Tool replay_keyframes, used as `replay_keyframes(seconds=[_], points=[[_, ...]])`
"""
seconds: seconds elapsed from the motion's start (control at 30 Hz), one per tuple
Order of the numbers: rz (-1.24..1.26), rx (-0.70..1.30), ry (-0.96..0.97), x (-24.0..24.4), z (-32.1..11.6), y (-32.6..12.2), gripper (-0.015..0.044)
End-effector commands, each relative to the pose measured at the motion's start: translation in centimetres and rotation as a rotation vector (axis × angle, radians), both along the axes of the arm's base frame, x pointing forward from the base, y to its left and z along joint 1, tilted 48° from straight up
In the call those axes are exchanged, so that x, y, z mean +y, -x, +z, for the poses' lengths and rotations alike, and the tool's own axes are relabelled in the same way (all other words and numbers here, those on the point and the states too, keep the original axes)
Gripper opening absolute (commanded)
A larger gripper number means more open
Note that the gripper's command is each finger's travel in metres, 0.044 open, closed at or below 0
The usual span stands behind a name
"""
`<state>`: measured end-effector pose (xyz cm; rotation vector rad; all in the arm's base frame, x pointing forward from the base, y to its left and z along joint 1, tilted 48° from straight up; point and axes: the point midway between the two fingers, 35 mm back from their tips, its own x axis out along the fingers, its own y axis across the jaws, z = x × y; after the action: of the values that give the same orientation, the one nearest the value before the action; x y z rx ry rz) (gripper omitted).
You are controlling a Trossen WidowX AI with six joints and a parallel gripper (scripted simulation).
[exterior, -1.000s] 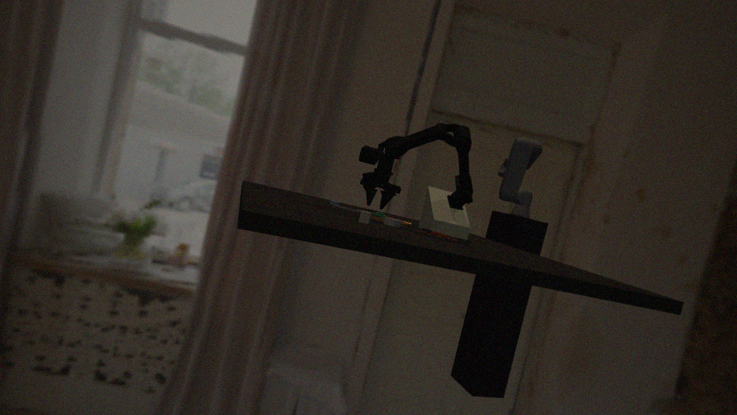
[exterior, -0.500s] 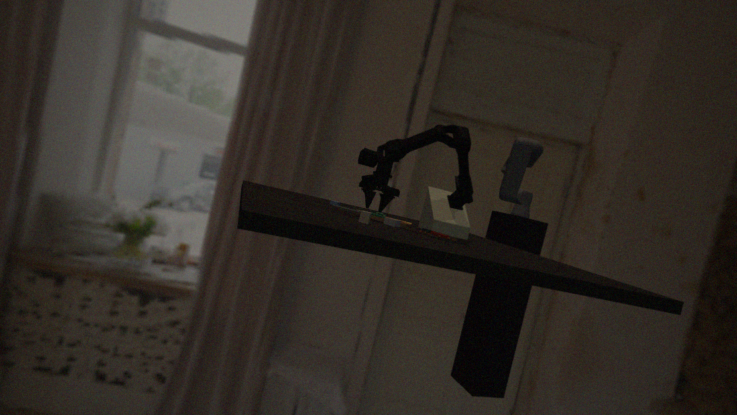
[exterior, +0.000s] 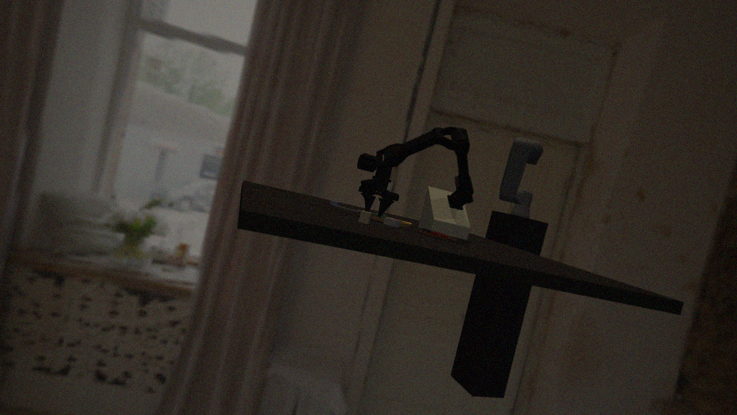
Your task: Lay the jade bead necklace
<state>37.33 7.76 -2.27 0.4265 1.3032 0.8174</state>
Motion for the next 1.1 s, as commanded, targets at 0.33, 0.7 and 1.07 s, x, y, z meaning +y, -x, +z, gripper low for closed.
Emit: replay_keyframes(seconds=[0.33, 0.7, 1.07], points=[[0.0, 0.0, 0.0, 0.0, 0.0, 0.0, 0.015], [0.0, 0.0, 0.0, 0.0, 0.0, 0.0, 0.0077], [0.0, 0.0, 0.0, 0.0, 0.0, 0.0, 0.0003]])
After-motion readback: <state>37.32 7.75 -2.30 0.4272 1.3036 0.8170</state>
